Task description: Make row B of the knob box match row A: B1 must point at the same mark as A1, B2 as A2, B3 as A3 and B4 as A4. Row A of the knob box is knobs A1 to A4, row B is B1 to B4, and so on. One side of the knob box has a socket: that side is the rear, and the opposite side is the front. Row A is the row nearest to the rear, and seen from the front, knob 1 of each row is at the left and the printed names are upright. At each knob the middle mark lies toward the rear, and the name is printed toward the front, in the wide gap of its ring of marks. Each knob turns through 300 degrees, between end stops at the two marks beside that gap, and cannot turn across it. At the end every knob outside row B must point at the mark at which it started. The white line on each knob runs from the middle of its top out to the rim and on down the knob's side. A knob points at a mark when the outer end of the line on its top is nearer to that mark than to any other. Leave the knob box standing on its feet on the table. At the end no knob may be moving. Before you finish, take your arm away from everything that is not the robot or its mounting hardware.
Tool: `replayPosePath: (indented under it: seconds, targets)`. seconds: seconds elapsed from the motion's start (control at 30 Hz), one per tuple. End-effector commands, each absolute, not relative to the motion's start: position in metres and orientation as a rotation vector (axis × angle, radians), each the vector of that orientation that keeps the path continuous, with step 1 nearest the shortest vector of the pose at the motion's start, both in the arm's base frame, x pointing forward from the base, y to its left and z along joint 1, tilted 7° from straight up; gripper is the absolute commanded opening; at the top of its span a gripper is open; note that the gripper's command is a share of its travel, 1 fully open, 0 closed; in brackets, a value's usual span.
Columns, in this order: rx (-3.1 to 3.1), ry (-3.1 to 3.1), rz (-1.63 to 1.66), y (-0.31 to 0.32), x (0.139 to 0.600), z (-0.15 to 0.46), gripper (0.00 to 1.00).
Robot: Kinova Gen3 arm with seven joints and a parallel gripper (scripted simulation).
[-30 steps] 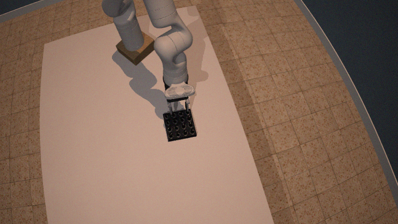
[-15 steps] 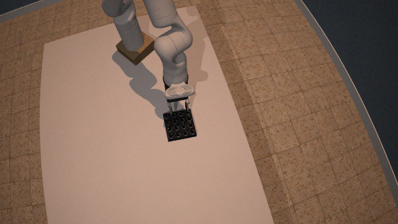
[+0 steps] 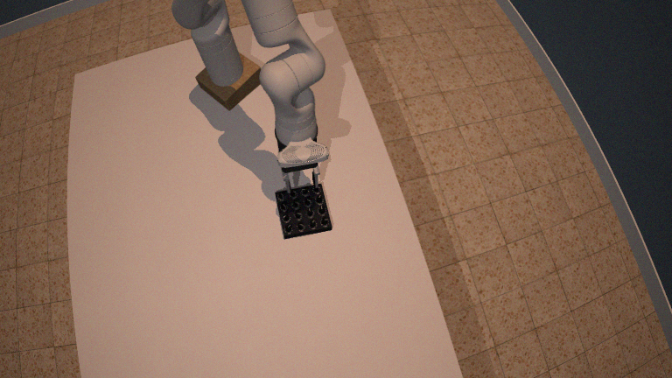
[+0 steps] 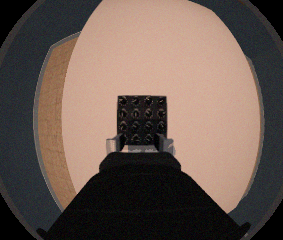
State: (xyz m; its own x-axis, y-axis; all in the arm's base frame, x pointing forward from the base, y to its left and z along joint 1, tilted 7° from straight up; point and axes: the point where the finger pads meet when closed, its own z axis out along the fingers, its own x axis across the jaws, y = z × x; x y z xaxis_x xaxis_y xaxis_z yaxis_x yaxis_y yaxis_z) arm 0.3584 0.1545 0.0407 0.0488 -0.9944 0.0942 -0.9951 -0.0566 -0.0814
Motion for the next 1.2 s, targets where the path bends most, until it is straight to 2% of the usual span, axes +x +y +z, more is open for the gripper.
replayPosePath:
  seconds: [0.0,1.17]
  targets:
    - [2.267,-2.146,0.187,0.154,0.353,0.039,1.0]
    - [2.268,-2.146,0.188,0.15,0.304,0.036,1.0]
